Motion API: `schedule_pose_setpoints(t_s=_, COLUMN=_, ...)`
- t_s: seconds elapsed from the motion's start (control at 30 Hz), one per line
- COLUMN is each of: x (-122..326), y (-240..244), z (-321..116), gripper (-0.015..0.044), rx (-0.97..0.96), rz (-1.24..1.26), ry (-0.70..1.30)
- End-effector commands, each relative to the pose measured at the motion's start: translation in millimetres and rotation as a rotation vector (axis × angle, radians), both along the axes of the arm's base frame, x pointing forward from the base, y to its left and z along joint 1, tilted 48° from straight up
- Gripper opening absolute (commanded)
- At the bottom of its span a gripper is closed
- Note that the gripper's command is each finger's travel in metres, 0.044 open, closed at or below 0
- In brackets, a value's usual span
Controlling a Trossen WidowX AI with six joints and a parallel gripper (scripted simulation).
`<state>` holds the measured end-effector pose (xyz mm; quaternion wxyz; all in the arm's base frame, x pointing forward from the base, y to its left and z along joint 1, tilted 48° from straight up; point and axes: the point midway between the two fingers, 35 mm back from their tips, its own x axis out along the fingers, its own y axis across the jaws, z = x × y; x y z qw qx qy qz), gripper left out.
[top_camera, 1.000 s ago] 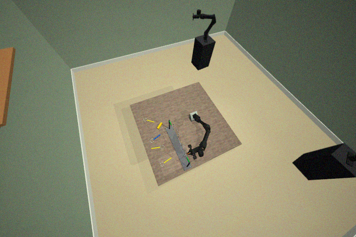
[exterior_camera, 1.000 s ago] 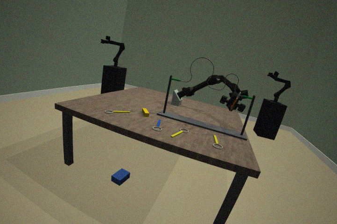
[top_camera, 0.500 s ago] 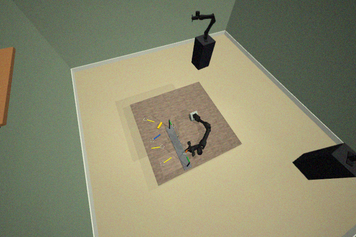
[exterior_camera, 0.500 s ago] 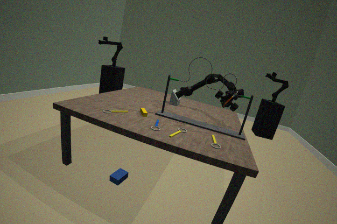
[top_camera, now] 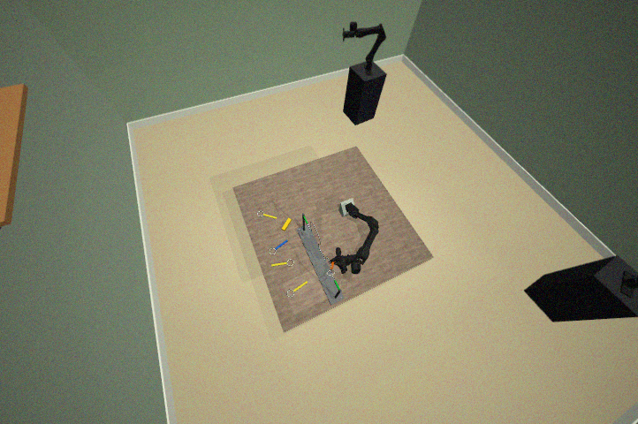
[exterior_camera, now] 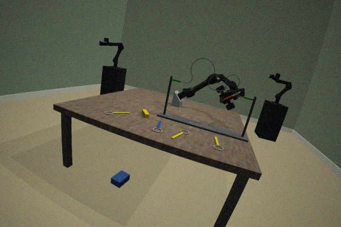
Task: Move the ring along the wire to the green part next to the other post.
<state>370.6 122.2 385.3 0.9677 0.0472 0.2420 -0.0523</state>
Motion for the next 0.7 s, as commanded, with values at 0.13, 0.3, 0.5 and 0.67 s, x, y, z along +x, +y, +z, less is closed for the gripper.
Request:
schedule_pose_setpoints(t_s=0.13, x=-5.2, y=-29.8, z=1.9, gripper=-0.0150, rx=-0.197, rz=-0.007, ry=0.021)
schedule_pose_setpoints(t_s=0.3, x=-7.4, y=-47.3, z=5.2, gripper=-0.0150, rx=-0.322, rz=-0.009, ry=0.036)
schedule_pose_setpoints(t_s=0.5, x=-10.0, y=-67.2, z=12.0, gripper=-0.0150, rx=-0.470, rz=-0.011, ry=0.054)
schedule_pose_setpoints(t_s=0.67, x=-11.9, y=-81.7, z=19.3, gripper=-0.0150, rx=-0.583, rz=-0.012, ry=0.069)
